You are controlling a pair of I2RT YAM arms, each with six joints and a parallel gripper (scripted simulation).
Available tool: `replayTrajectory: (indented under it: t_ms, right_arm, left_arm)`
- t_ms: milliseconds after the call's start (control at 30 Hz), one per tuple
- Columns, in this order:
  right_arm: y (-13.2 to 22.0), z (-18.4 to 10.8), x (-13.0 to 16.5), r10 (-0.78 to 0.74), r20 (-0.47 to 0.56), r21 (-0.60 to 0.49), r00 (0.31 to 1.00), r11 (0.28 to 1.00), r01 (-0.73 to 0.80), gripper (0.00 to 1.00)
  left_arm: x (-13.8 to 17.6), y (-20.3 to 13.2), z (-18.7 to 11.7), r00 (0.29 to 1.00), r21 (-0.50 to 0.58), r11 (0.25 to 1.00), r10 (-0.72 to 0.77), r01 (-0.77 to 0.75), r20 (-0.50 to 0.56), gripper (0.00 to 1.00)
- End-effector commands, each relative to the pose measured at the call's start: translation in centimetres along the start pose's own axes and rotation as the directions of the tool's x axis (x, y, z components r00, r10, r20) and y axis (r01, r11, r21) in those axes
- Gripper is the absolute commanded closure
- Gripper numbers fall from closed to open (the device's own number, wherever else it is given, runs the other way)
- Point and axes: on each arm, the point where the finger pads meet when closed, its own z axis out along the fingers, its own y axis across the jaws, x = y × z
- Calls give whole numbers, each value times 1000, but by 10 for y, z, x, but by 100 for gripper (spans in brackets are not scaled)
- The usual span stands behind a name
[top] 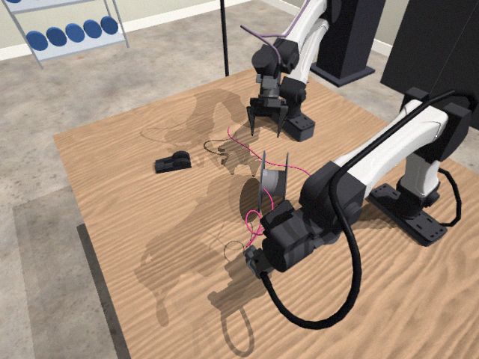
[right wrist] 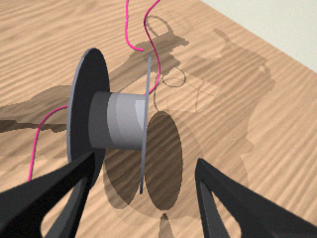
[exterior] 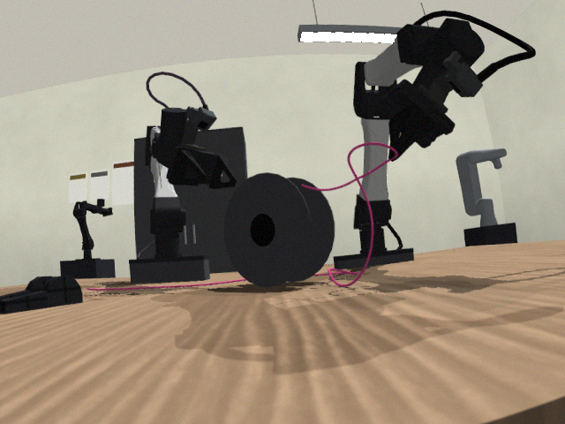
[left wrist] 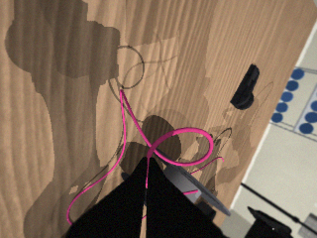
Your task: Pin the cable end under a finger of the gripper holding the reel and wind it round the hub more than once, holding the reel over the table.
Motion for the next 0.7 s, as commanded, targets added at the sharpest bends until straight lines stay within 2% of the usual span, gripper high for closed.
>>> replayTrajectory:
  t_ms: [0, 667]
  right_arm:
    - [2, -3, -11, -20, 13, -12, 1000, 1000, 20, 25]
    - [2, -4, -13, -22, 17, -11, 1000, 1000, 22, 25]
  left_arm:
    - [1, -5, 3, 1000, 14, 1000, -9, 9, -23, 100]
    - [1, -5, 3, 1000, 14, 1000, -9, 9, -23, 100]
